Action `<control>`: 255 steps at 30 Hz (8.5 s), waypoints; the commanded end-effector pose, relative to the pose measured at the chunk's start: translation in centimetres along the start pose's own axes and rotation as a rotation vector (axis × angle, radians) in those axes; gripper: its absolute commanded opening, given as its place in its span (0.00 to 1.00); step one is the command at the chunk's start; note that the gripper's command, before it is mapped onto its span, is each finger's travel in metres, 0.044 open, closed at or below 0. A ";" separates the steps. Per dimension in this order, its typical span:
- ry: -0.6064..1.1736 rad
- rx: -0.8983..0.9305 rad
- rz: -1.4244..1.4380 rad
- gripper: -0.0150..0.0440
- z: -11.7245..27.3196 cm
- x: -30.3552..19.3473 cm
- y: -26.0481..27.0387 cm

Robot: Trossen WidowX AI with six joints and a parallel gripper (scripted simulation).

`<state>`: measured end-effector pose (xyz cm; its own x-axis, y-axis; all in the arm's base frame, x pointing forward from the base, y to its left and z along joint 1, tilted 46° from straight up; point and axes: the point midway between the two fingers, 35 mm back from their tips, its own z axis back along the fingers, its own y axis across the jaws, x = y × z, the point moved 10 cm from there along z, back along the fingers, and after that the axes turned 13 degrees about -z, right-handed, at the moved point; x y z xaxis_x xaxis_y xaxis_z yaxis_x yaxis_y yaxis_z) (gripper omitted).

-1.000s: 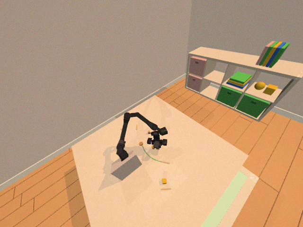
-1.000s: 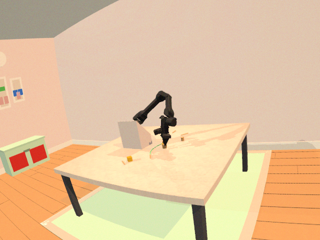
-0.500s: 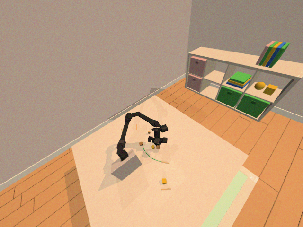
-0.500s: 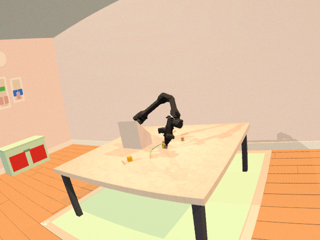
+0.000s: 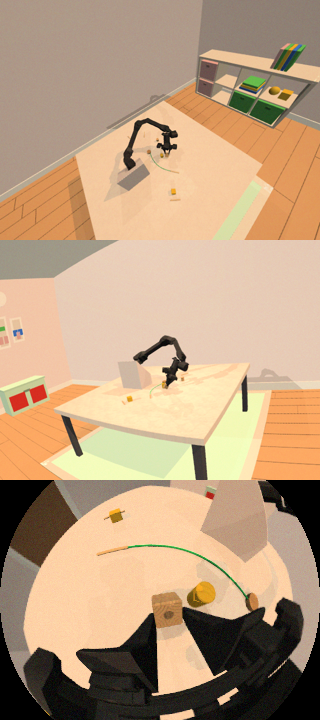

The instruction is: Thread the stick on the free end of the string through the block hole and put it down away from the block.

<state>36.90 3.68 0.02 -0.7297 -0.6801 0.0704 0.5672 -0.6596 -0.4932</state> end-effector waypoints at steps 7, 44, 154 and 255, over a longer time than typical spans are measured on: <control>-0.121 0.028 0.004 0.25 -0.3 -2.1 -0.5; -0.267 0.064 0.006 0.66 6.3 -4.8 -1.0; -0.136 1.157 3.646 0.66 1.2 7.3 2.4; 0.226 0.876 3.004 0.25 -5.1 7.8 2.3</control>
<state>30.96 -1.86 -5.02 0.8408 0.3762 0.3893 -0.5414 0.5871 0.6019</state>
